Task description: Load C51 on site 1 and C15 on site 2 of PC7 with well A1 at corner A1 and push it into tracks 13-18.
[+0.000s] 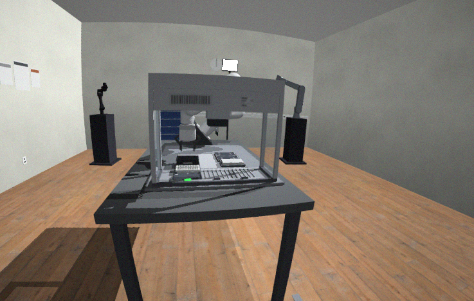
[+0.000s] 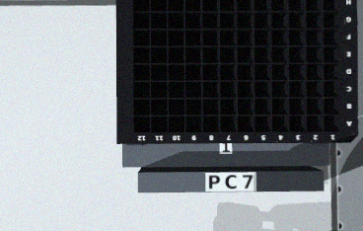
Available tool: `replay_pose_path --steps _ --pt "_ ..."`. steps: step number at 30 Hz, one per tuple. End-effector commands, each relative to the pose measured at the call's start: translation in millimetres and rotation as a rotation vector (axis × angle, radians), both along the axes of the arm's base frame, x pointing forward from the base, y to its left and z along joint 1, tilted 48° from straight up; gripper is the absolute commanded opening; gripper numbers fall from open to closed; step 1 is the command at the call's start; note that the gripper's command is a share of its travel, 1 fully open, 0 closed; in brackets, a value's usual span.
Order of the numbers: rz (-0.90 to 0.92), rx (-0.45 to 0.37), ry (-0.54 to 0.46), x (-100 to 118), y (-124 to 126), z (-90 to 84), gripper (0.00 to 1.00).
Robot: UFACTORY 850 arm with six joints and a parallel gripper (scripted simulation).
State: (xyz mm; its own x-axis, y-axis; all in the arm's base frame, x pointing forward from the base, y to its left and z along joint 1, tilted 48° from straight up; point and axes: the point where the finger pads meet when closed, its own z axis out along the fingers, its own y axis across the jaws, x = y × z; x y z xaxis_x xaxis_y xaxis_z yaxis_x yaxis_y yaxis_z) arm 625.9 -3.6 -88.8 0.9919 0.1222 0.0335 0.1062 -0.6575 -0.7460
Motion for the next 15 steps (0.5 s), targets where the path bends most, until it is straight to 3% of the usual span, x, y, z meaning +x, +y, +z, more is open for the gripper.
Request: replay_pose_path --steps 1,15 --pt "-0.001 -0.001 -0.002 1 -6 5.1 0.82" --pt "-0.001 -0.001 -0.002 3 -23 20.6 0.82"
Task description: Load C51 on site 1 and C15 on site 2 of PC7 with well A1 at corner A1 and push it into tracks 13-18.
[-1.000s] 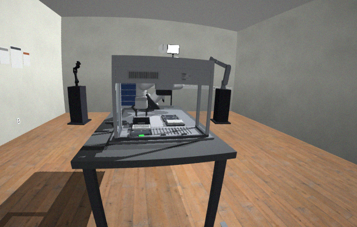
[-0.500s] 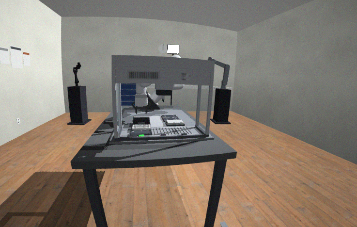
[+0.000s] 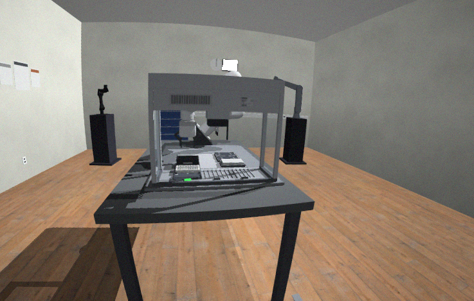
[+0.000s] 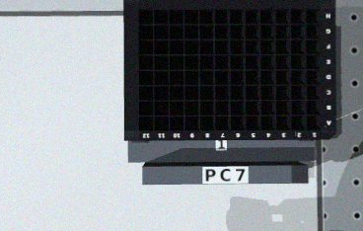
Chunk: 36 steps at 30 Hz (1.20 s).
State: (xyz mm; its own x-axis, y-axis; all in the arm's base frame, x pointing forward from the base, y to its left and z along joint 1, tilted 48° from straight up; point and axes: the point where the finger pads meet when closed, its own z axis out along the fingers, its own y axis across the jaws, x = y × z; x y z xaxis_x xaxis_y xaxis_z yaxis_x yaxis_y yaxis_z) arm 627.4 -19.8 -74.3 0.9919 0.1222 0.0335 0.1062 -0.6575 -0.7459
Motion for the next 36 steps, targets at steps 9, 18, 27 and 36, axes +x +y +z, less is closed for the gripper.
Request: replay_pose_path --steps 9,18,27,36 --pt "-0.001 -0.001 -0.002 2 -16 13.9 0.82" --pt "-0.001 -0.001 -0.002 3 -27 23.9 0.82" --pt "-0.001 -0.001 -0.002 4 -35 31.7 0.82" --pt "-0.001 -0.001 -0.002 5 -45 40.6 0.82"
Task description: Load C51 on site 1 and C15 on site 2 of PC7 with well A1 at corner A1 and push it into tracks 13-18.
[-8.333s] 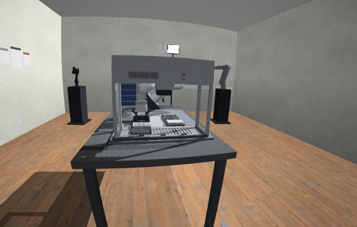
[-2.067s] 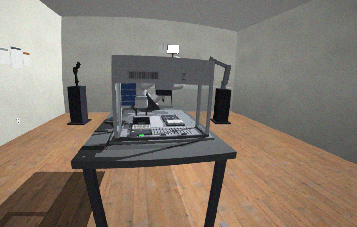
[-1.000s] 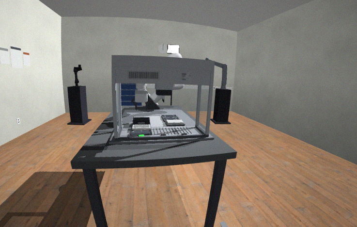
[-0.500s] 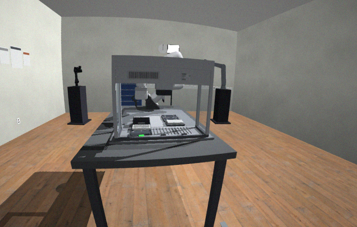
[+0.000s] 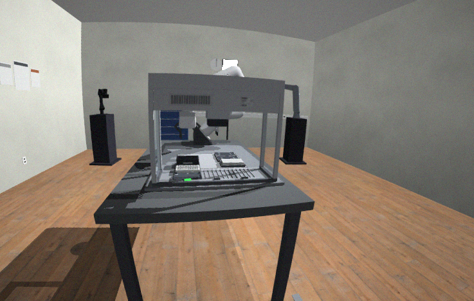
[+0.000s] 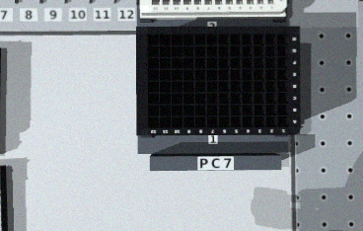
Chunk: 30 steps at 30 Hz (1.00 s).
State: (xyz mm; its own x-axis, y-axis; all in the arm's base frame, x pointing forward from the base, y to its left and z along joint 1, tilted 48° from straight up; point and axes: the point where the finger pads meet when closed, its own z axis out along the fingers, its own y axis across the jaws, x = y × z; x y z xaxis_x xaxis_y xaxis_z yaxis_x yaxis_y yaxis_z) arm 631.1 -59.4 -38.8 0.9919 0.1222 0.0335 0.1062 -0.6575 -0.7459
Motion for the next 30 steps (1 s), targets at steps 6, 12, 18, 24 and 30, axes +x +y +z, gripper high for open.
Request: replay_pose_path --steps 6,12,18,24,30 --pt "-0.001 -0.001 -0.002 2 -12 10.6 0.82" --pt "-0.001 -0.001 -0.002 2 -17 15.2 0.82" --pt "-0.001 -0.001 -0.002 2 -17 15.2 0.82" --pt "-0.001 -0.001 -0.002 2 -17 15.2 0.82" --pt "-0.001 -0.001 -0.002 2 -17 15.2 0.82"
